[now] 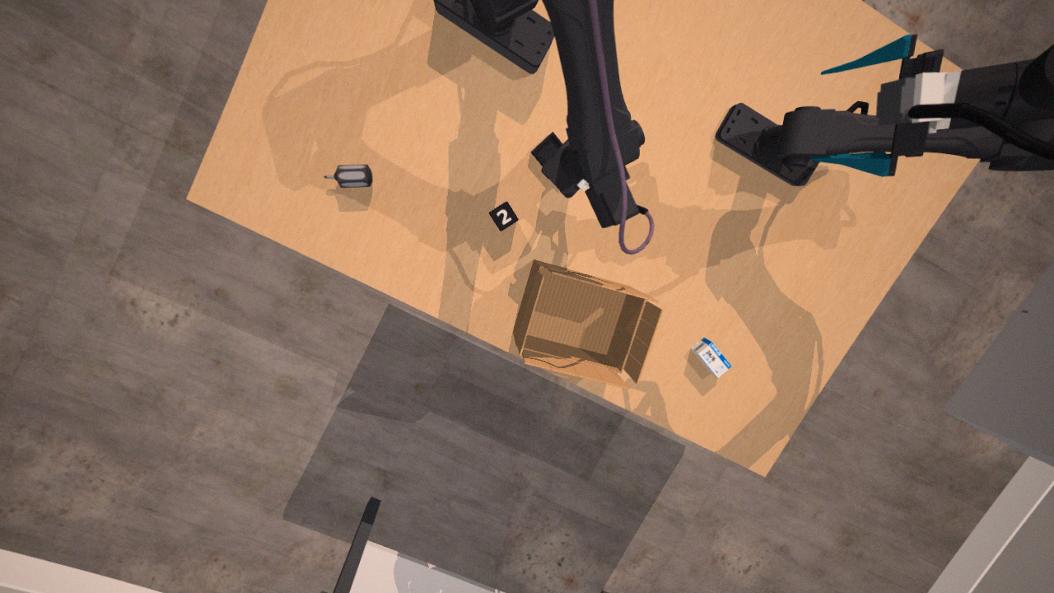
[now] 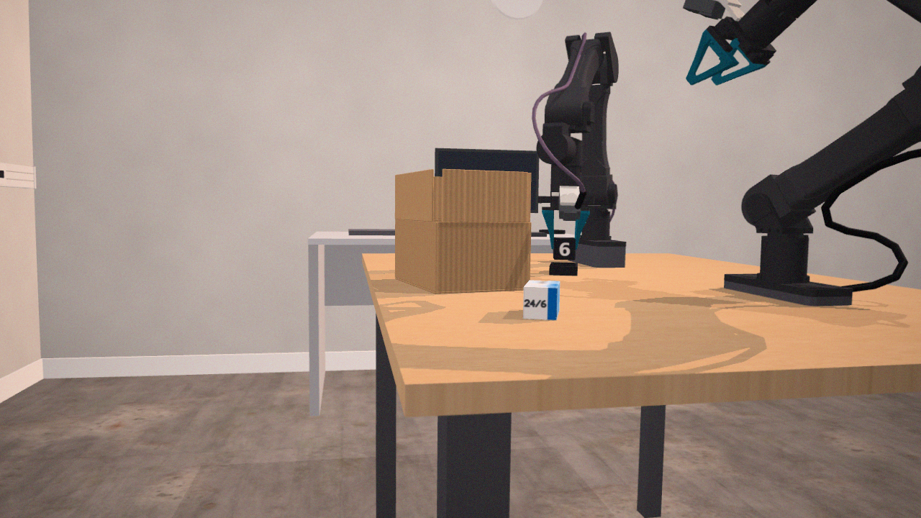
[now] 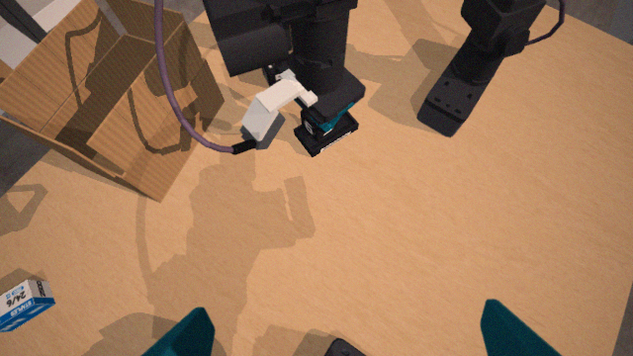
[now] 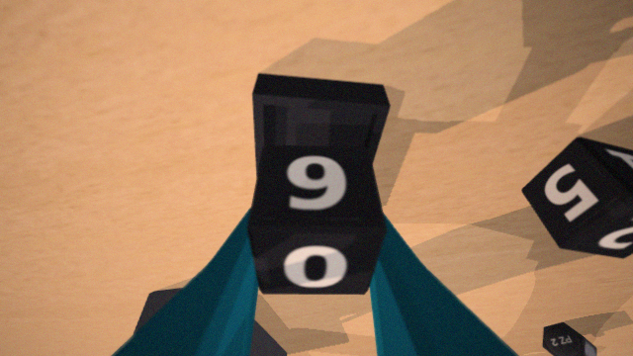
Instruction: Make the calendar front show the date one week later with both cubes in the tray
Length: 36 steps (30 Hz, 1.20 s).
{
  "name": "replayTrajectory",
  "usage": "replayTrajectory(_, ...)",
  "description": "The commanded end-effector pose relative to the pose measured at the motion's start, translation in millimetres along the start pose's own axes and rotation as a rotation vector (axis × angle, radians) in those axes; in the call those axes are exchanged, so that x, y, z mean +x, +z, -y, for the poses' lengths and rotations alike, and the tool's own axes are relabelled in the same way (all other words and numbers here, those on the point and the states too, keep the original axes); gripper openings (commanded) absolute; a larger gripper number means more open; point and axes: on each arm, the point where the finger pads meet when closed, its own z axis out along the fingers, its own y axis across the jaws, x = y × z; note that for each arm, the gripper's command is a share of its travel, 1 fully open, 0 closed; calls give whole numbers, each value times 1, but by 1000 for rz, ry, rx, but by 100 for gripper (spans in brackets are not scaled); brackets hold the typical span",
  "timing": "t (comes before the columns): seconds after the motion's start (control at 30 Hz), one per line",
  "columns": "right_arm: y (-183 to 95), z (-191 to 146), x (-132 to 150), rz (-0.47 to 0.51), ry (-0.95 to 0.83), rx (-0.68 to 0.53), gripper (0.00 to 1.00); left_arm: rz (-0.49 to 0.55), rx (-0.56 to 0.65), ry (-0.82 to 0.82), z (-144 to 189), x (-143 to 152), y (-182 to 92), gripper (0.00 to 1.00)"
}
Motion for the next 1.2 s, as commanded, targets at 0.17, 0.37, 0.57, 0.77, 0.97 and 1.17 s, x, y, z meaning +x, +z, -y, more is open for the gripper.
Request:
replayTrajectory(0.17,-34,1,-7,18,15,-11,35,23,9,-1,-1,-2,-10,100)
replayTrajectory(0.37,-29,5,-38,7,16,-2,35,23,9,-1,-1,-2,-10,100)
replayTrajectory(0.57,-22,9,-78,10,15,2,35,23,9,-1,-1,-2,-10,100)
replayTrajectory(0.77,-4,12,-127,15,10,10,35,23,9,-1,-1,-2,-10,100)
replayTrajectory(0.97,8,11,-150,18,4,13,35,23,9,-1,-1,-2,-10,100)
replayTrajectory(1.17,7,13,-154,26,16,12,35,23,9,-1,-1,-2,-10,100)
